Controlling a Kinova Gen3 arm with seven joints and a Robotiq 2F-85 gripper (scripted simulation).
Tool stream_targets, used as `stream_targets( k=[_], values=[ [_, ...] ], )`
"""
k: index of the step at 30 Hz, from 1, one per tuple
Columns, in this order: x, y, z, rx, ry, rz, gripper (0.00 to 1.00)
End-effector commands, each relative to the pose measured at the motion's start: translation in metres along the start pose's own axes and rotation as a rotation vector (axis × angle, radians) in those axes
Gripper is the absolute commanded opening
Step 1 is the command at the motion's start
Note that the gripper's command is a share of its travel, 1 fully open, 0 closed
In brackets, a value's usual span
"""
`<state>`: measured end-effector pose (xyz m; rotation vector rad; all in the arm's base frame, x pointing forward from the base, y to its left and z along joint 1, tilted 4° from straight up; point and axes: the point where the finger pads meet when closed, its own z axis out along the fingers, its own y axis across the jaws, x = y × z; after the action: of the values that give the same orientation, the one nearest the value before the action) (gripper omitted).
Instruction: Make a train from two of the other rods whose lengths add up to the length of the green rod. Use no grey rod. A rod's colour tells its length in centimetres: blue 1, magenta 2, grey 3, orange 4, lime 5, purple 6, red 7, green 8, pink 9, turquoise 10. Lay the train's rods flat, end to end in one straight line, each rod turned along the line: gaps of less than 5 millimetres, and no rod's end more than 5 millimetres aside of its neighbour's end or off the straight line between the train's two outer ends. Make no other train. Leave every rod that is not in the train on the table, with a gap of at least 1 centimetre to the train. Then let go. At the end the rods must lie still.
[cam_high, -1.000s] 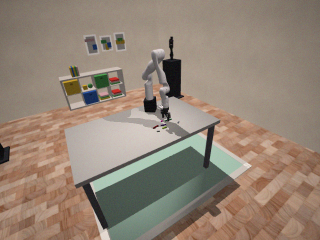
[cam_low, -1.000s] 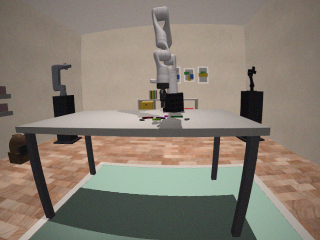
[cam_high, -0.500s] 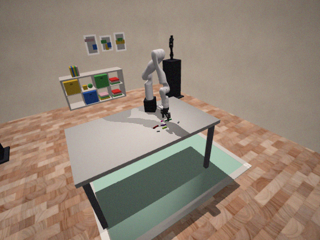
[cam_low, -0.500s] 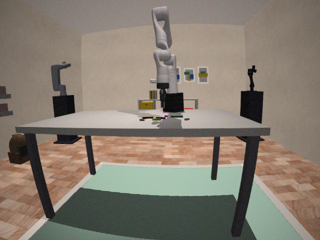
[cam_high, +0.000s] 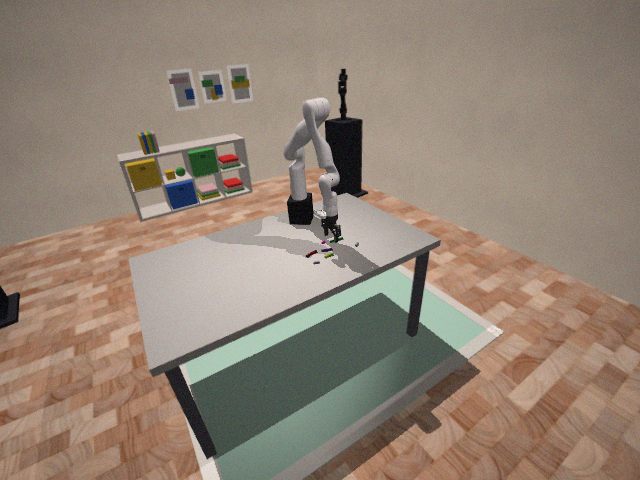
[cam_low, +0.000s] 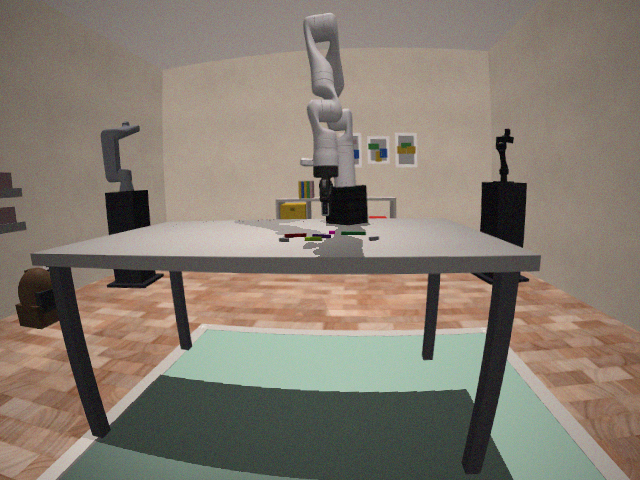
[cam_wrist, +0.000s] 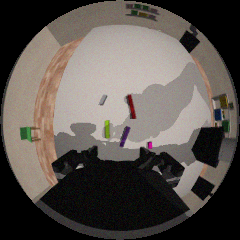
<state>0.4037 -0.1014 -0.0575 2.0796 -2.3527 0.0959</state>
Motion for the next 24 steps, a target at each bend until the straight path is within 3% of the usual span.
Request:
stream_targets(
  k=[1,16,21,24],
  values=[
    [0.000,-0.001,-0.001,0.002,0.000,0.000,1.00],
    [0.000,0.002,-0.001,0.002,0.000,-0.002,1.00],
    [-0.004,0.045,-0.004,0.001,0.002,-0.051,1.00],
    [-0.005,0.057,-0.005,0.001,0.002,-0.065,1.00]
  ],
)
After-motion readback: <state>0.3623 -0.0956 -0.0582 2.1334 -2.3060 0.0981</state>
